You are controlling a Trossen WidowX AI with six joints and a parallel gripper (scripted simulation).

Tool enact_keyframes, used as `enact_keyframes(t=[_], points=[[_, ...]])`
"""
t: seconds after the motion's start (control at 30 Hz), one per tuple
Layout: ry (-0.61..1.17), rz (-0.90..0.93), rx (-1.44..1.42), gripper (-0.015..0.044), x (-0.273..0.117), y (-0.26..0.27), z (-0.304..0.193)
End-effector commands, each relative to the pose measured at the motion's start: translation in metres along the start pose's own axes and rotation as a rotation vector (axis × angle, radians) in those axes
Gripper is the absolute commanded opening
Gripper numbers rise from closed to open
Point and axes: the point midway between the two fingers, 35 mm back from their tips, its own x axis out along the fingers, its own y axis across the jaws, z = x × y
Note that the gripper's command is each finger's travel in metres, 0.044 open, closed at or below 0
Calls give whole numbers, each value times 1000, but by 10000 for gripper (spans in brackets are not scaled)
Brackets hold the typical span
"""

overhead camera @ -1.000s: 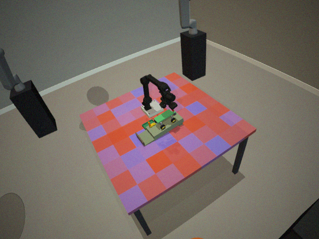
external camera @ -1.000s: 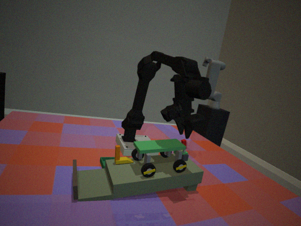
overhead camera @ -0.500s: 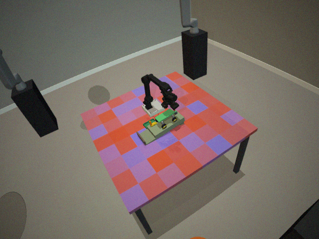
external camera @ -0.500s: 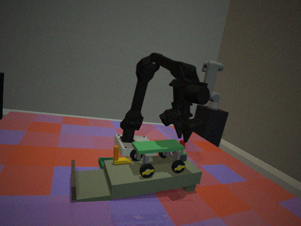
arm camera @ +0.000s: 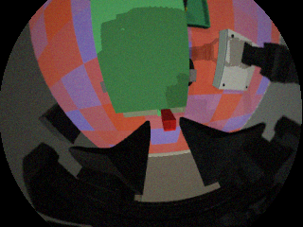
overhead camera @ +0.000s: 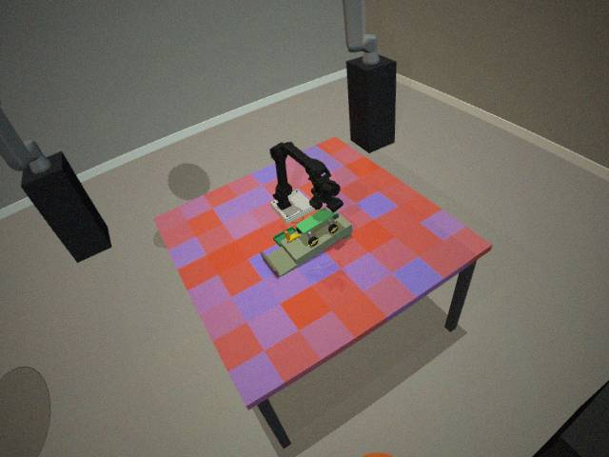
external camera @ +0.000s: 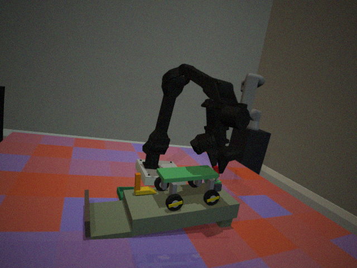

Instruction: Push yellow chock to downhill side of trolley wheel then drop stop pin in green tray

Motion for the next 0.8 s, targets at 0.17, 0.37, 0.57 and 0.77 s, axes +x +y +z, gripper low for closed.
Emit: enact_keyframes(t=[0.17, 0.37, 0.57, 0.77], points=[[0, -10, 8, 190, 15, -2, 1], [0, -10, 8, 190, 23, -3, 1], [0, -10, 8, 190, 28, -4, 2], [2, -4, 1, 85, 25, -2, 1]])
